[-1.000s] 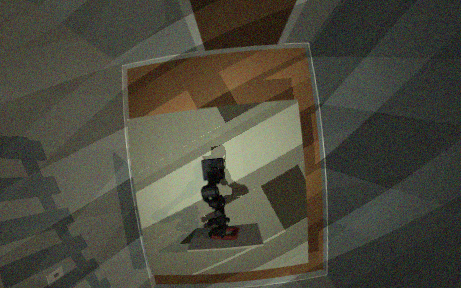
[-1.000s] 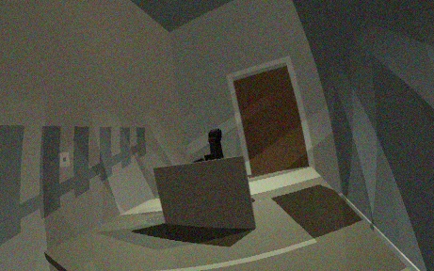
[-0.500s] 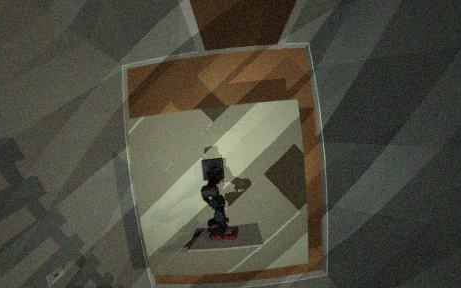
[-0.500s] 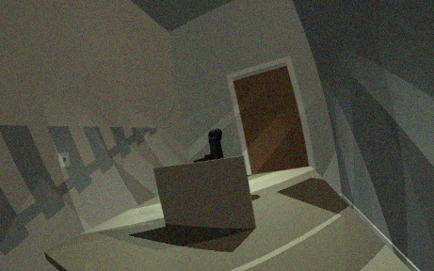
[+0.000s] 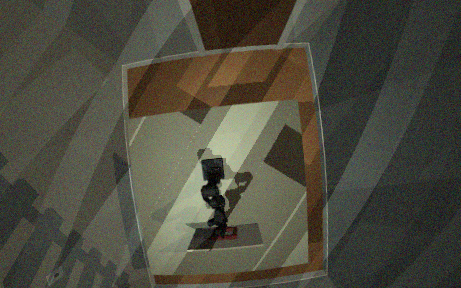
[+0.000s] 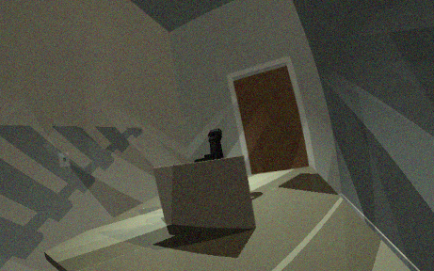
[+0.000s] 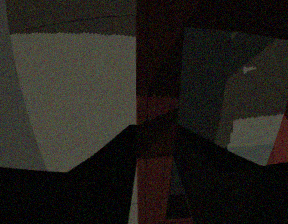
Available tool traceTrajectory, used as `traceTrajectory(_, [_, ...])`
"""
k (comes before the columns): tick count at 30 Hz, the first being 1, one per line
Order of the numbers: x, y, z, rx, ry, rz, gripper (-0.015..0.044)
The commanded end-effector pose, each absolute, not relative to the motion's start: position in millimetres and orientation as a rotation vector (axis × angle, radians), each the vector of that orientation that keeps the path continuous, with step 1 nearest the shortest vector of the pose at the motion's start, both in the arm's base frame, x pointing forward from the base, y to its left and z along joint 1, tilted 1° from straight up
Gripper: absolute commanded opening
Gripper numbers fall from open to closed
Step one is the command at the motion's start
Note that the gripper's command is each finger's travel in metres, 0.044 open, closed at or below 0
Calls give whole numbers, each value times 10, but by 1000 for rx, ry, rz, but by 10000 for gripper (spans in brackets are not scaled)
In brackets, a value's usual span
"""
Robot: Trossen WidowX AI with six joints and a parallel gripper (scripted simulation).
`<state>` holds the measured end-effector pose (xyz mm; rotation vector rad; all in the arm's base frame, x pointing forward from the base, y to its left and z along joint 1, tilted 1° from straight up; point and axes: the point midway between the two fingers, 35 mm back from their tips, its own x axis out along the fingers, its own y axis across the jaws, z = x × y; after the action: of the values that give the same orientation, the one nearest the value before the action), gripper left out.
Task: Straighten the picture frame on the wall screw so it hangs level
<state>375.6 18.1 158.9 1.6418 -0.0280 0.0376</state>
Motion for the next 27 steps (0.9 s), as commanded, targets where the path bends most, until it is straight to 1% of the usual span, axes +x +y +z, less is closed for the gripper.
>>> traceTrajectory(1, [3757,181,1590,1615,-27,36,0])
traceTrajectory(12, [3757,182,1596,1559,-27,34,0])
traceTrajectory(22, [3756,182,1596,1579,-29,36,260])
traceTrajectory(27, [3710,186,1612,1595,-27,34,260])
